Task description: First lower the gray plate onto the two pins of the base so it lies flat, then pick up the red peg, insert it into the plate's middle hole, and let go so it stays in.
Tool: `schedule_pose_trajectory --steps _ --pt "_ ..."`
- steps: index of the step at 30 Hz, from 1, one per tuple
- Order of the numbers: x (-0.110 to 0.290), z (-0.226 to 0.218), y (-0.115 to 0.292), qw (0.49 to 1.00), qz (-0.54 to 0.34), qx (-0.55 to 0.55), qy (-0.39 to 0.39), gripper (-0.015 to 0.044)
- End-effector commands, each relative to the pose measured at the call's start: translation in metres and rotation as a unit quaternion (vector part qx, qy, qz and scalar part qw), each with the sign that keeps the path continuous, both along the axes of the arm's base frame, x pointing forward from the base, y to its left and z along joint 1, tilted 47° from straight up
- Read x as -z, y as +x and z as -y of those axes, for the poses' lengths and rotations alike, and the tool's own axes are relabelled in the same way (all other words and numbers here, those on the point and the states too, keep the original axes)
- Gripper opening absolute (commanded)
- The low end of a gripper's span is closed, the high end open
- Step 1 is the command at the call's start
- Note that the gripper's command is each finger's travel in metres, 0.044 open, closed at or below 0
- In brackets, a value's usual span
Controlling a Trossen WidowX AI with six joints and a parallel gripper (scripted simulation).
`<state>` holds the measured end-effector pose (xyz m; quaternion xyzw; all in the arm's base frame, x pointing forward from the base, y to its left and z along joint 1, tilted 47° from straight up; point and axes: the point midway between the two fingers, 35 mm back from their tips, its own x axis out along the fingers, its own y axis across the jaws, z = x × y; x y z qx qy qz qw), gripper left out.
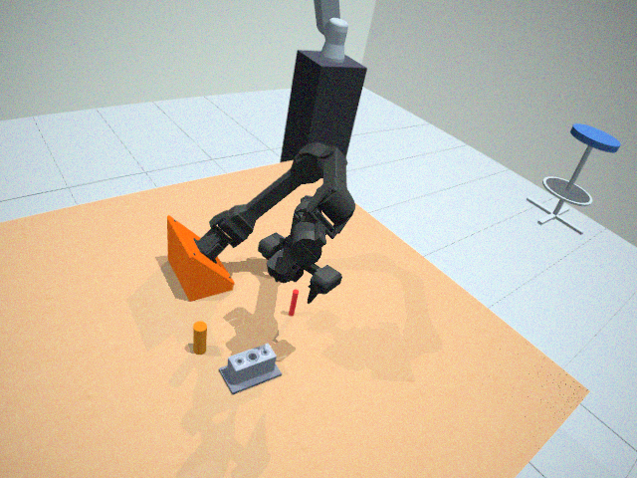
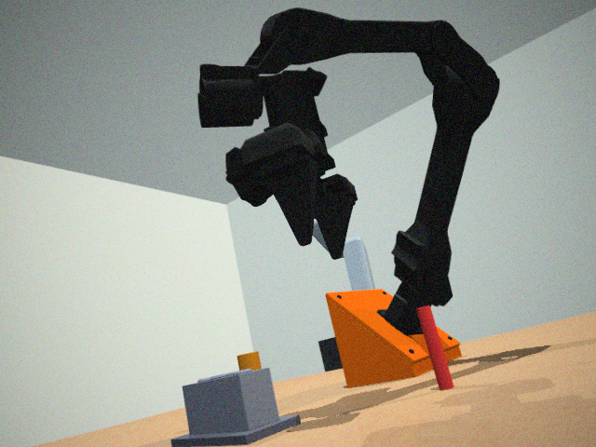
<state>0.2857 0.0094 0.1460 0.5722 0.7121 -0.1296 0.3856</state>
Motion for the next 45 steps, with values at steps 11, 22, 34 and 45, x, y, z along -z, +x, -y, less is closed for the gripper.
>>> schedule_pose_trajectory --steps 11,22,34,45 --pt "-0.026 -0.049 -0.071 0.993 0.084 -0.085 0.012 0.0440" --pt "0.000 -0.076 -0.072 0.990 0.090 -0.103 0.017 0.0440" --pt "0.013 -0.089 -0.072 0.990 0.090 -0.103 0.015 0.0440" --pt "0.025 -0.102 -0.073 0.990 0.091 -0.103 0.015 0.0440"
